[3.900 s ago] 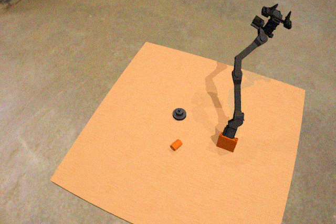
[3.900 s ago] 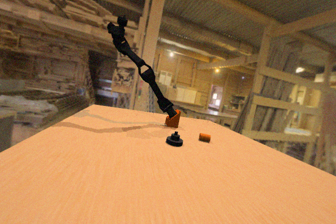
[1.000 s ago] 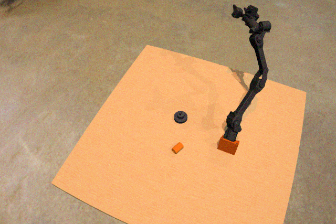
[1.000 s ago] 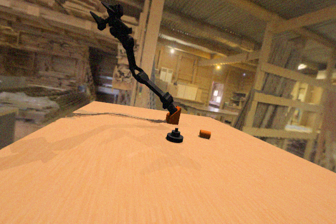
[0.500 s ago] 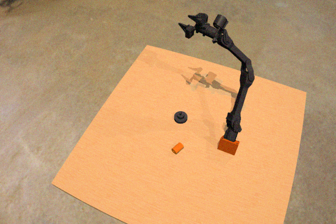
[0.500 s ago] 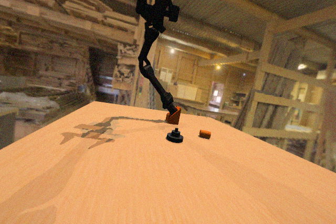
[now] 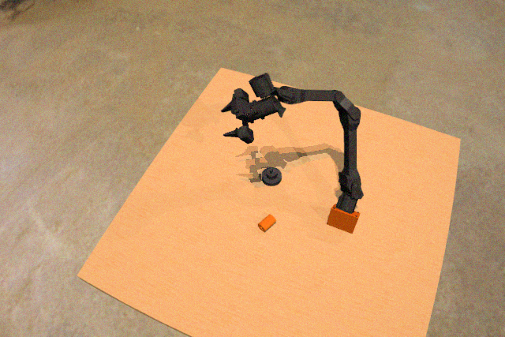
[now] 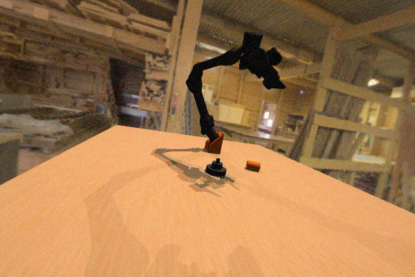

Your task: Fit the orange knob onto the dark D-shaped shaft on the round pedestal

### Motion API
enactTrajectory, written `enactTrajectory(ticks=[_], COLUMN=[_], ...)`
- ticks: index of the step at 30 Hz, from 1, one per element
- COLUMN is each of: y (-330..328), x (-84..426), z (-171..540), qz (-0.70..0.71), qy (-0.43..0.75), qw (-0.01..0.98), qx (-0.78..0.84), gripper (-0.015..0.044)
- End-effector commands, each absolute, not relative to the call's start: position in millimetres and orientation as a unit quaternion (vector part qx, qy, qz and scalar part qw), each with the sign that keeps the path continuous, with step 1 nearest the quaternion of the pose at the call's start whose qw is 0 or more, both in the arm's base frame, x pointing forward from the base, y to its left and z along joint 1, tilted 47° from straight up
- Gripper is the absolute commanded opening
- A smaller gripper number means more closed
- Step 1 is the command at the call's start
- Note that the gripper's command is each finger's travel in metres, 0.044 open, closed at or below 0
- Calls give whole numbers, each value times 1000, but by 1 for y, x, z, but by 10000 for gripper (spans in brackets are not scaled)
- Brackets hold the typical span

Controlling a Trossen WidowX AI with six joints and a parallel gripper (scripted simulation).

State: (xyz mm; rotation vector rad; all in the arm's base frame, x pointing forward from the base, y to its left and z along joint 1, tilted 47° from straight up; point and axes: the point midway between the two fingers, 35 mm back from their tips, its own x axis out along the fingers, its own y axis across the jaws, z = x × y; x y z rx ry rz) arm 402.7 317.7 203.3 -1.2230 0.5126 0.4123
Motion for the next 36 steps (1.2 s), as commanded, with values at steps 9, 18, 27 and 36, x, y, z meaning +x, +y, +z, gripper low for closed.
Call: enactTrajectory(ticks=[9, 18, 27, 36], y=[230, 169, 153, 145], x=[311, 249, 250, 252], z=[-30, -83, -103, -112], qz=[207, 173, 173, 173], qy=[534, 638, 638, 638], qw=[515, 368, 368, 368], qx=[-638, -654, -654, -654], gripper=[440, 440, 440, 440])
